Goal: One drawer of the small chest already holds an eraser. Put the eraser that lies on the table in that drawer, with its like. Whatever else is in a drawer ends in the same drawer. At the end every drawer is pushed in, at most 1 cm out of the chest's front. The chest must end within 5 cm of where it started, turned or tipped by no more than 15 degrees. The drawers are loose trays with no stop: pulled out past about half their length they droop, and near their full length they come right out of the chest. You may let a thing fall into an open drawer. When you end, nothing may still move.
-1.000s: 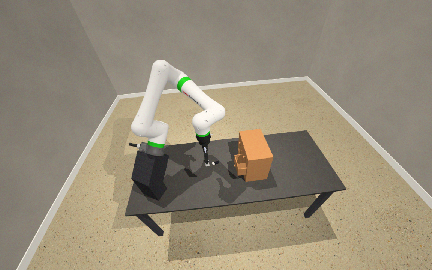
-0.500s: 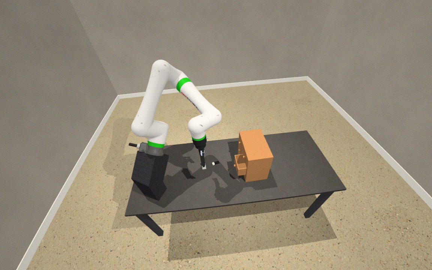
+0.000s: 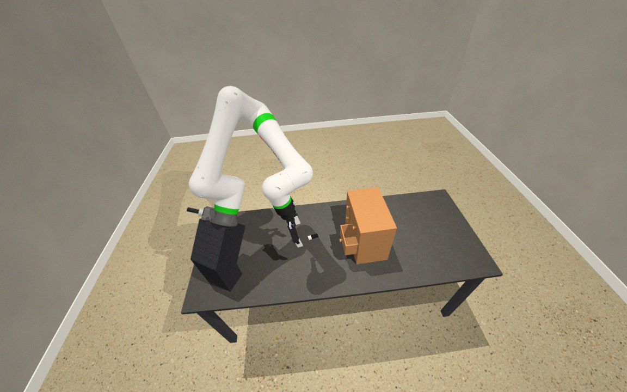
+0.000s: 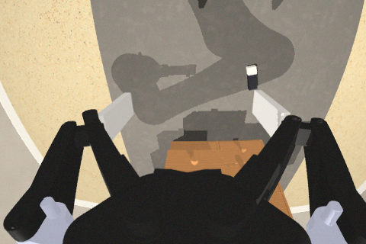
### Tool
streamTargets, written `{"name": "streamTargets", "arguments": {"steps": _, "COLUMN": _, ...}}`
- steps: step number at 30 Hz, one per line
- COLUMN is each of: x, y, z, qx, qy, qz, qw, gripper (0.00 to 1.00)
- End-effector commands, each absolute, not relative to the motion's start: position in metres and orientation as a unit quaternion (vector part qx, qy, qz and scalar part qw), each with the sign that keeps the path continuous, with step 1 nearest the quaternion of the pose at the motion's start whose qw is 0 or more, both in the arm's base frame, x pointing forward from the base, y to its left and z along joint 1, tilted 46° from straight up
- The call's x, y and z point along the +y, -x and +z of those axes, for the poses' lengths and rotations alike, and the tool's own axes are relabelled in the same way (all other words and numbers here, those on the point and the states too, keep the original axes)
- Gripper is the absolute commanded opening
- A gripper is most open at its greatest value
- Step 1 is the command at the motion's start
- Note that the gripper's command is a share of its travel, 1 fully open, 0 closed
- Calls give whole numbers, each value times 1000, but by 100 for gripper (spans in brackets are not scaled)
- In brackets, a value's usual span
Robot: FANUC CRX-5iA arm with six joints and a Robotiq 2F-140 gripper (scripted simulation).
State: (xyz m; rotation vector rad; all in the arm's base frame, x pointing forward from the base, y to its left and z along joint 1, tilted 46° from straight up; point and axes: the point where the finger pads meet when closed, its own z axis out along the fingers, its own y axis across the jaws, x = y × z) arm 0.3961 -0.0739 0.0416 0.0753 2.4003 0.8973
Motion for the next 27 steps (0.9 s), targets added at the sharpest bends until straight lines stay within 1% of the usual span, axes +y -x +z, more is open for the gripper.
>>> {"name": "streamTargets", "arguments": {"steps": 1, "x": -69, "y": -410, "z": 38, "qx": 877, "qy": -50, "qz": 332, "qw": 344, "gripper": 100}}
{"name": "streamTargets", "arguments": {"steps": 2, "x": -67, "y": -413, "z": 37, "qx": 872, "qy": -55, "qz": 332, "qw": 357, "gripper": 100}}
{"name": "streamTargets", "arguments": {"steps": 4, "x": -67, "y": -413, "z": 37, "qx": 872, "qy": -55, "qz": 332, "qw": 357, "gripper": 100}}
{"name": "streamTargets", "arguments": {"steps": 19, "x": -50, "y": -459, "z": 26, "qx": 775, "qy": -125, "qz": 312, "qw": 535, "gripper": 100}}
{"name": "streamTargets", "arguments": {"steps": 21, "x": -50, "y": -459, "z": 26, "qx": 775, "qy": -125, "qz": 312, "qw": 535, "gripper": 100}}
{"name": "streamTargets", "arguments": {"steps": 27, "x": -44, "y": -474, "z": 22, "qx": 736, "qy": -146, "qz": 302, "qw": 588, "gripper": 100}}
